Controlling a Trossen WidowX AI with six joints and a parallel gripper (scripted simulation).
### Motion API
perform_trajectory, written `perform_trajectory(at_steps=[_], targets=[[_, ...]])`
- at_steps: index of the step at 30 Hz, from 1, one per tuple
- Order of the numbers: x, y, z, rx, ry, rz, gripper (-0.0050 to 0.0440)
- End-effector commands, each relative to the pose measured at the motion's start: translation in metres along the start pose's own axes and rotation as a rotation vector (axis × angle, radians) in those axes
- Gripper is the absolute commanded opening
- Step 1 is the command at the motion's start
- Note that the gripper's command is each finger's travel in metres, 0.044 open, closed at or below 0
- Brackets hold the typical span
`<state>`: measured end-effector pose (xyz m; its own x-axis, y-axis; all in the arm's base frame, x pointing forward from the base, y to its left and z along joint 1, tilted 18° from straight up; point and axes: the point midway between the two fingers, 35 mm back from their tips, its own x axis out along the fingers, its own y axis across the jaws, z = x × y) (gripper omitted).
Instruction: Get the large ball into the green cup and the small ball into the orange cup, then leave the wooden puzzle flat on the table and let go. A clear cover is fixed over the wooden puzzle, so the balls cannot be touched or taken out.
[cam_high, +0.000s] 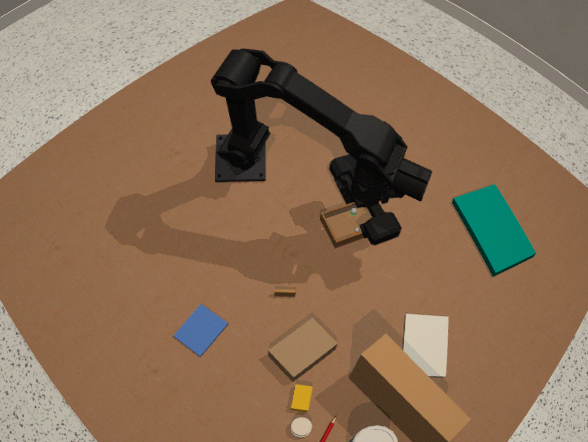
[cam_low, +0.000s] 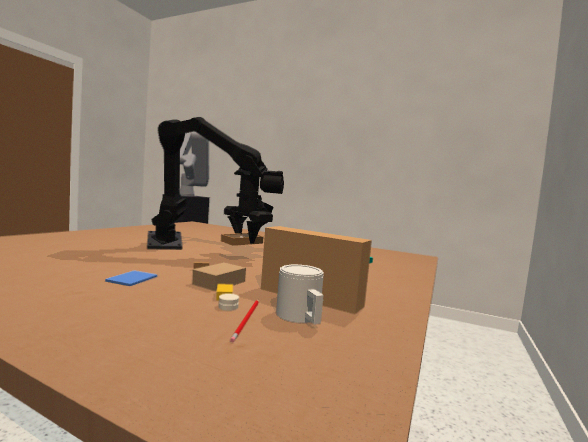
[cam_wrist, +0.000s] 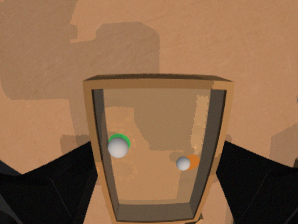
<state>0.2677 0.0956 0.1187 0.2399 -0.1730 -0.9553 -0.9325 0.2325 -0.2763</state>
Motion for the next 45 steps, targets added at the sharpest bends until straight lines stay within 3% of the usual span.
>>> perform_trajectory(at_steps=[1, 41, 45], targets=[[0.0, 0.0, -0.001, 0.004, 0.006, -0.002, 0.0], [-0.001, 0.0, -0.001, 0.004, 0.006, -0.004, 0.0], [0.011, -0.001, 0.0, 0.006, 0.005, -0.006, 0.0]])
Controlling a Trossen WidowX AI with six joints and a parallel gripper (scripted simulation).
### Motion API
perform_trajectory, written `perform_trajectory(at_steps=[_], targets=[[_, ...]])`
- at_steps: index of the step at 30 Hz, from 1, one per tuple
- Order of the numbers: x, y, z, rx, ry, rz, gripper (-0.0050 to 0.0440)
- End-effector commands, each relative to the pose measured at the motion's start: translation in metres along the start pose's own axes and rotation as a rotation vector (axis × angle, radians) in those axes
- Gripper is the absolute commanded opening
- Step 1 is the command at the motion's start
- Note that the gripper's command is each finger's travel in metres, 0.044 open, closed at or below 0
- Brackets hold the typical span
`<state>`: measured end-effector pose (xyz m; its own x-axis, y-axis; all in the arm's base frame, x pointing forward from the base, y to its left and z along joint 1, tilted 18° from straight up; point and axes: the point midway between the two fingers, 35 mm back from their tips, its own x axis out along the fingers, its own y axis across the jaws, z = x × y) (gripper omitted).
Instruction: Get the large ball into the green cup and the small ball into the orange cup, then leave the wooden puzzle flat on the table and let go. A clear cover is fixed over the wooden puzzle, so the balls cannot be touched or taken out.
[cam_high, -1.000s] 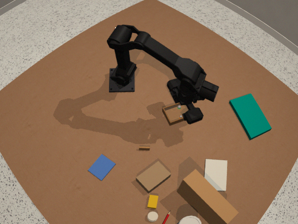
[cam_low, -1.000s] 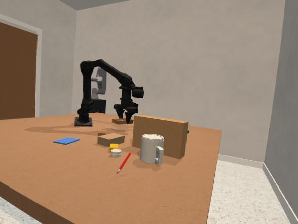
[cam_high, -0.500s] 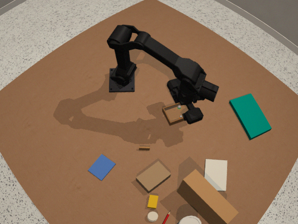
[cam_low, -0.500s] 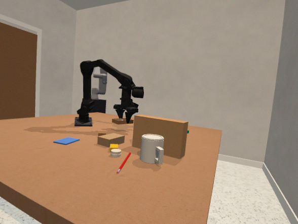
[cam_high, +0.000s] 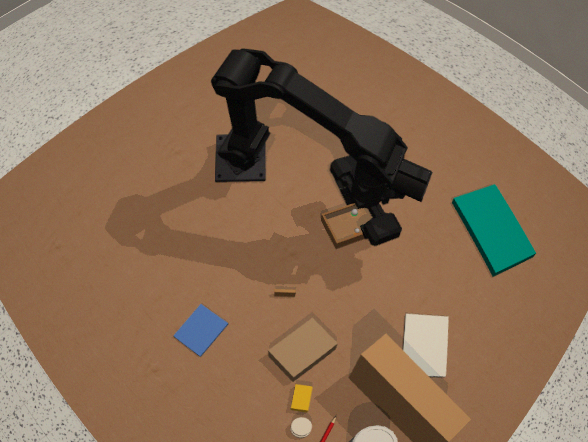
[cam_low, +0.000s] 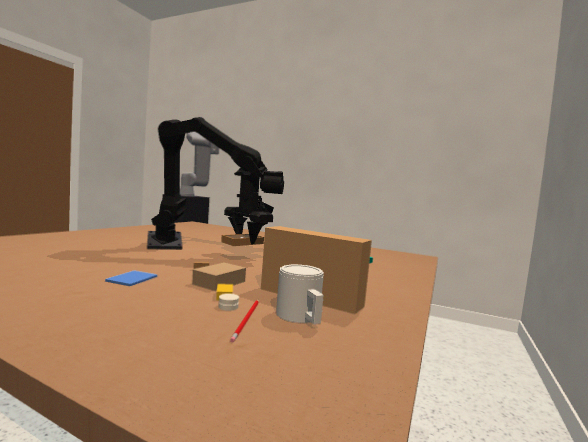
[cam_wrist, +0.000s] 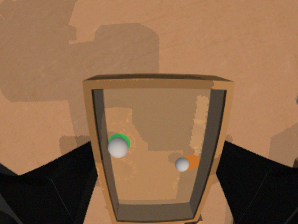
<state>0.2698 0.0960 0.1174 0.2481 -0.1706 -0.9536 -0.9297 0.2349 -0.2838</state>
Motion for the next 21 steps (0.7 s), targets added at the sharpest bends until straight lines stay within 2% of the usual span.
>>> perform_trajectory(at_steps=[1, 7, 20, 21], targets=[[0.015, 0.0, -0.001, 0.002, 0.008, 0.001, 0.0], [0.051, 0.0, -0.003, 0.006, 0.004, -0.005, 0.0], [0.052, 0.0, -0.003, 0.006, 0.003, -0.005, 0.0], [0.05, -0.001, -0.003, 0.012, 0.003, -0.009, 0.0024]])
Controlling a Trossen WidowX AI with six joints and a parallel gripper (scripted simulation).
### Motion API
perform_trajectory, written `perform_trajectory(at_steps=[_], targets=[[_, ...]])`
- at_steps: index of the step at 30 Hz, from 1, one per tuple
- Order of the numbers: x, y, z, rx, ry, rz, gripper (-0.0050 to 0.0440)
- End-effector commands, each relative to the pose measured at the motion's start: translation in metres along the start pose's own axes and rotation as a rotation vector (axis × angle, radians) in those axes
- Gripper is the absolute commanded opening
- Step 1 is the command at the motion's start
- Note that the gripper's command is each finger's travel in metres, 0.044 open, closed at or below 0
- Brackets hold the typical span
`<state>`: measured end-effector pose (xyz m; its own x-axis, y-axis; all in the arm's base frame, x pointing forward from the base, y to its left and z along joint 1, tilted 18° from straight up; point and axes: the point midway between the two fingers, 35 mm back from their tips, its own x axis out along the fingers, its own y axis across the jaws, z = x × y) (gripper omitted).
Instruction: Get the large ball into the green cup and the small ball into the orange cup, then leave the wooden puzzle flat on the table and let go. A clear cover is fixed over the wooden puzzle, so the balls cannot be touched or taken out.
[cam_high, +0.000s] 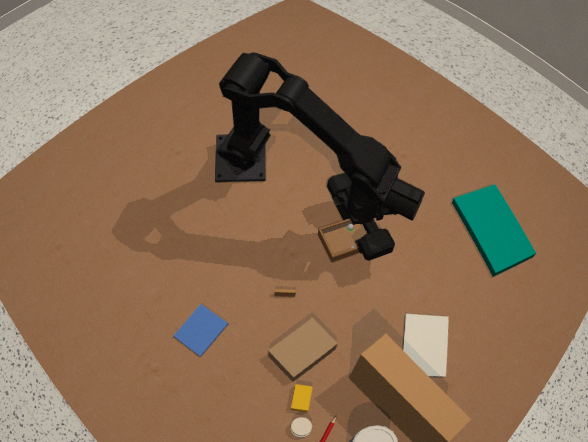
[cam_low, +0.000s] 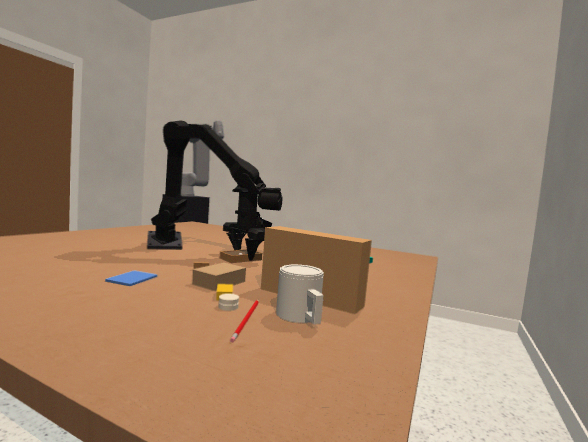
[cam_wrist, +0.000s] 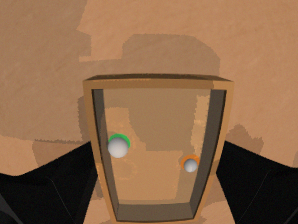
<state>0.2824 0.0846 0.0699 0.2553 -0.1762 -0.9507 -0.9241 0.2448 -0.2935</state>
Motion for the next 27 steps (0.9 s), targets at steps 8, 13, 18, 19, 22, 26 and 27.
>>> perform_trajectory(at_steps=[8, 13, 18, 19, 22, 26, 27], targets=[[-0.0002, -0.0002, 0.0001, 0.0, 0.0, -0.001, 0.0168], [-0.0002, -0.0002, 0.0001, 0.0, 0.0, -0.001, 0.0288], [-0.0002, -0.0002, 0.0001, 0.0, 0.0, -0.001, 0.0408], [-0.0002, -0.0002, 0.0001, 0.0, 0.0, -0.001, 0.0432], [-0.0002, -0.0002, 0.0001, 0.0, 0.0, -0.001, 0.044], [-0.0002, -0.0002, 0.0001, 0.0, 0.0, -0.001, 0.044], [-0.0002, -0.0002, 0.0001, 0.0, 0.0, -0.001, 0.044]])
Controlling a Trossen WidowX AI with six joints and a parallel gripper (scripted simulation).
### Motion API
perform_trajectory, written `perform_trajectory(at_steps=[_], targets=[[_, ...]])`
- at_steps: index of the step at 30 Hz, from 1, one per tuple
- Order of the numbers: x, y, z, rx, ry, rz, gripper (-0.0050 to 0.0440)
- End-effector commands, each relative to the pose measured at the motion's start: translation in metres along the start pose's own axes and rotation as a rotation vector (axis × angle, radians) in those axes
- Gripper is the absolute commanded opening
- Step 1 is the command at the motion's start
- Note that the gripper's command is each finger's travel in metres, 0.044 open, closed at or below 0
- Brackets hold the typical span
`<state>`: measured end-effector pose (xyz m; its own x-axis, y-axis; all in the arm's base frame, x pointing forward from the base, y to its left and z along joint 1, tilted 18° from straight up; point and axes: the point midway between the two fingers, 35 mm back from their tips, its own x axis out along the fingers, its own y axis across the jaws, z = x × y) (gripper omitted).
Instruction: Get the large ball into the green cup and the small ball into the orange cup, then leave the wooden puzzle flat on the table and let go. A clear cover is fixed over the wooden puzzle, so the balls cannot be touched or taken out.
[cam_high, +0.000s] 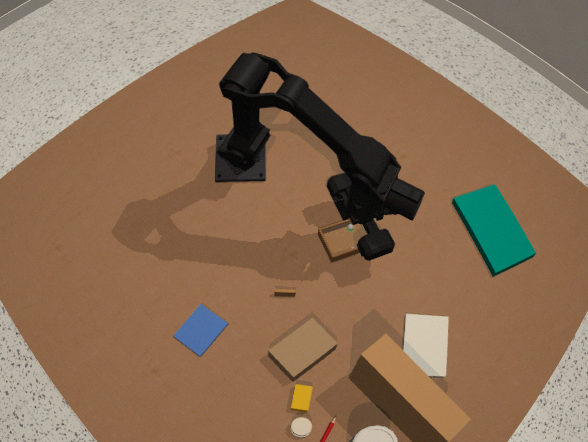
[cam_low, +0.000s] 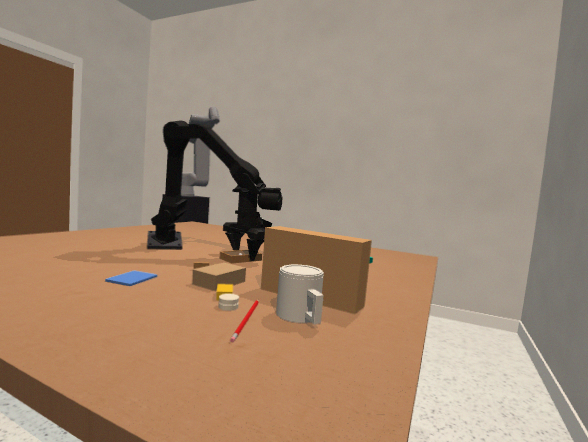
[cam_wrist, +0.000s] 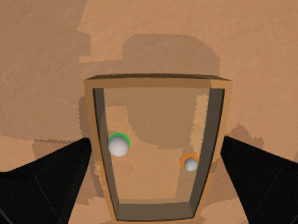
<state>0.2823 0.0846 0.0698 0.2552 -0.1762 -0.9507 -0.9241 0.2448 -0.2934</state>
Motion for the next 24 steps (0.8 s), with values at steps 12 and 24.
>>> perform_trajectory(at_steps=[12, 24], targets=[[0.0, 0.0, 0.0, 0.0, -0.001, -0.001, 0.044], [-0.074, -0.006, 0.006, 0.002, -0.016, -0.014, 0.044]])
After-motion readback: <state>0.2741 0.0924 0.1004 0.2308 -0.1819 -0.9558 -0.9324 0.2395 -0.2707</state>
